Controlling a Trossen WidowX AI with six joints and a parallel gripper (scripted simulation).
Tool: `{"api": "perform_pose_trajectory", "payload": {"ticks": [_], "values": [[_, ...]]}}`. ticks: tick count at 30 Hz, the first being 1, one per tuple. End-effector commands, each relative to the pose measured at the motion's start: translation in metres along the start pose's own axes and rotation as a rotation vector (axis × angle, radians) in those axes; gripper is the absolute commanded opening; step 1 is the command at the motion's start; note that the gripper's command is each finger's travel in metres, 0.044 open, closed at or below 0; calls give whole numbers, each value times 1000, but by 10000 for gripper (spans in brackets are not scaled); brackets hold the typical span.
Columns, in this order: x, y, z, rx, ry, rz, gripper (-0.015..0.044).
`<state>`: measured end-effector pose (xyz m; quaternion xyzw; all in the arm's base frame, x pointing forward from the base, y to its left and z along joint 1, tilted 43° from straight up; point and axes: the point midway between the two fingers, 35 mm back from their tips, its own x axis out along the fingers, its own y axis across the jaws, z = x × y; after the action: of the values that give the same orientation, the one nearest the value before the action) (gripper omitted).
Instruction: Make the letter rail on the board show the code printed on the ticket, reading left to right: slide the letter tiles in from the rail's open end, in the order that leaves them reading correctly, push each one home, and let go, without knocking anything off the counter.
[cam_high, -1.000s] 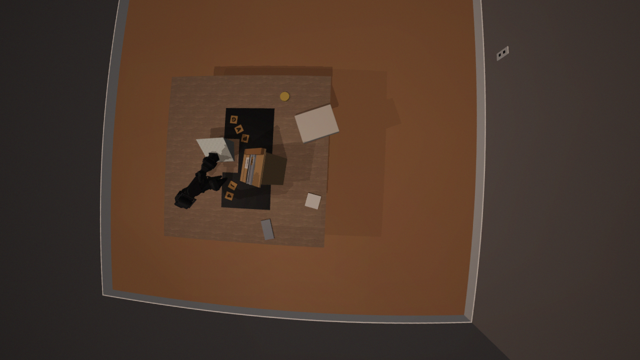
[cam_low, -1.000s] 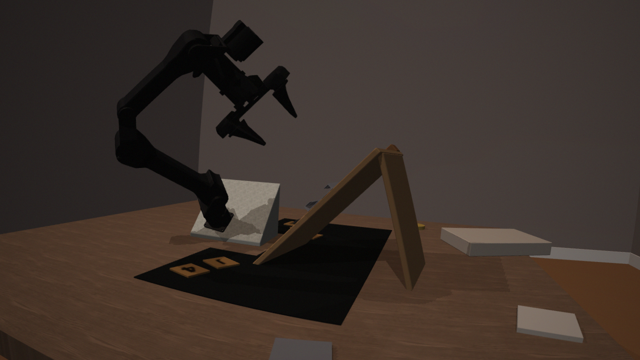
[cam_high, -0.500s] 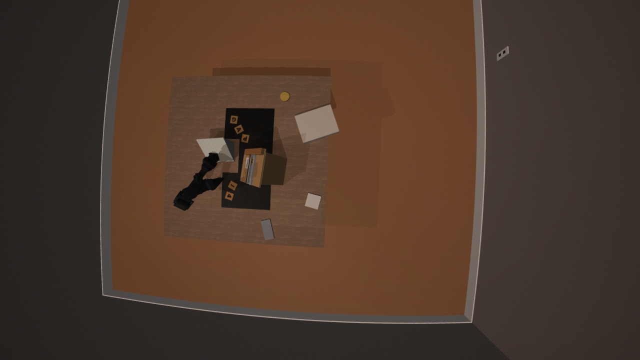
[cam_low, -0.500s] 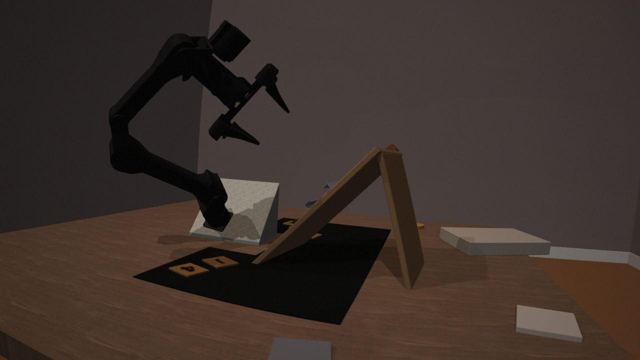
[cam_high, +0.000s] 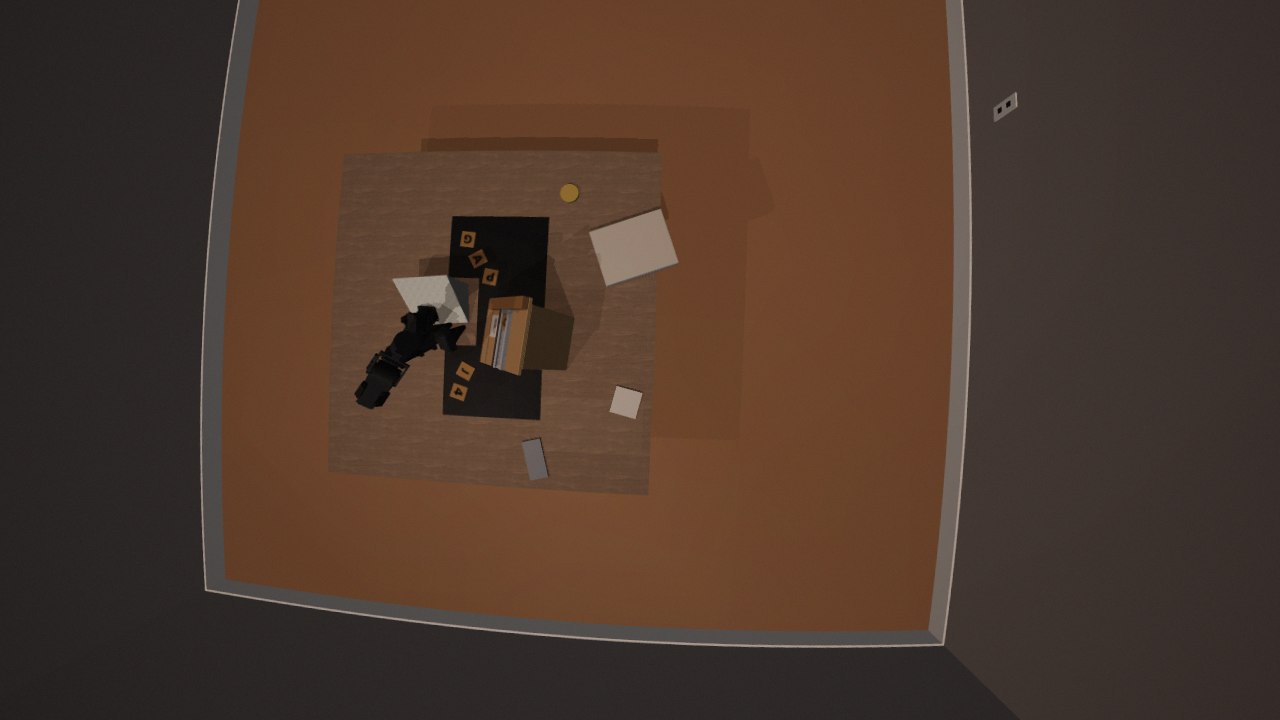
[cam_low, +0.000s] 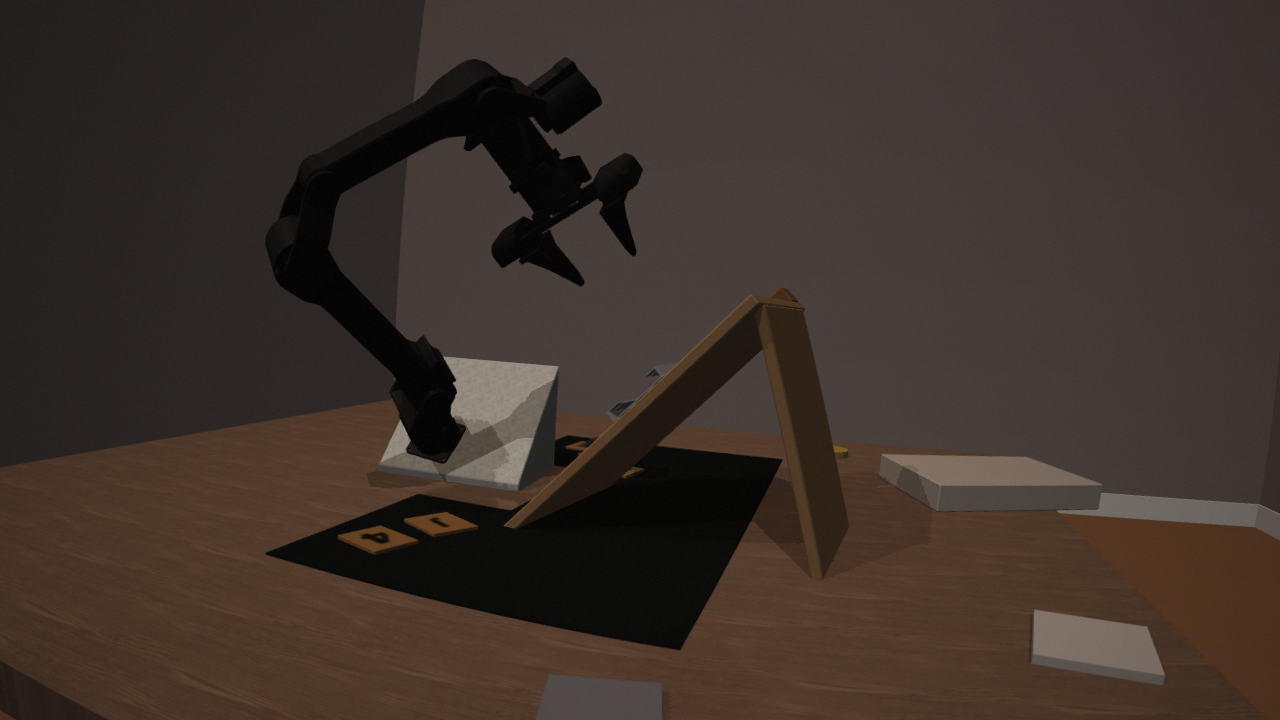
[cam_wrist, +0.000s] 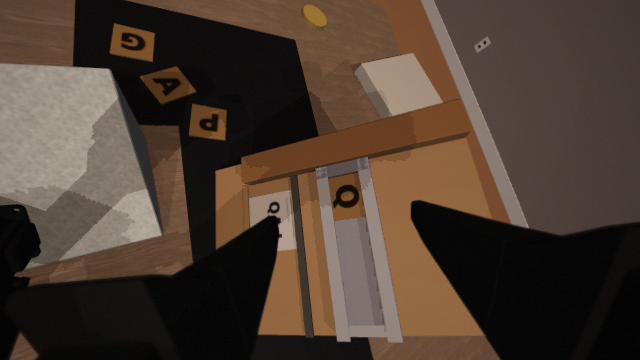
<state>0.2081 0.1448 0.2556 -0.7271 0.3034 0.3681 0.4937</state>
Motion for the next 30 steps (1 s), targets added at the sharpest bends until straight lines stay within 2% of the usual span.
{"api": "perform_pose_trajectory", "payload": {"ticks": [1,17,30], "values": [[49,7,49,194,48,124,340],[163,80,137,639,336,299,340],[252,186,164,980,700,235,340]]}}
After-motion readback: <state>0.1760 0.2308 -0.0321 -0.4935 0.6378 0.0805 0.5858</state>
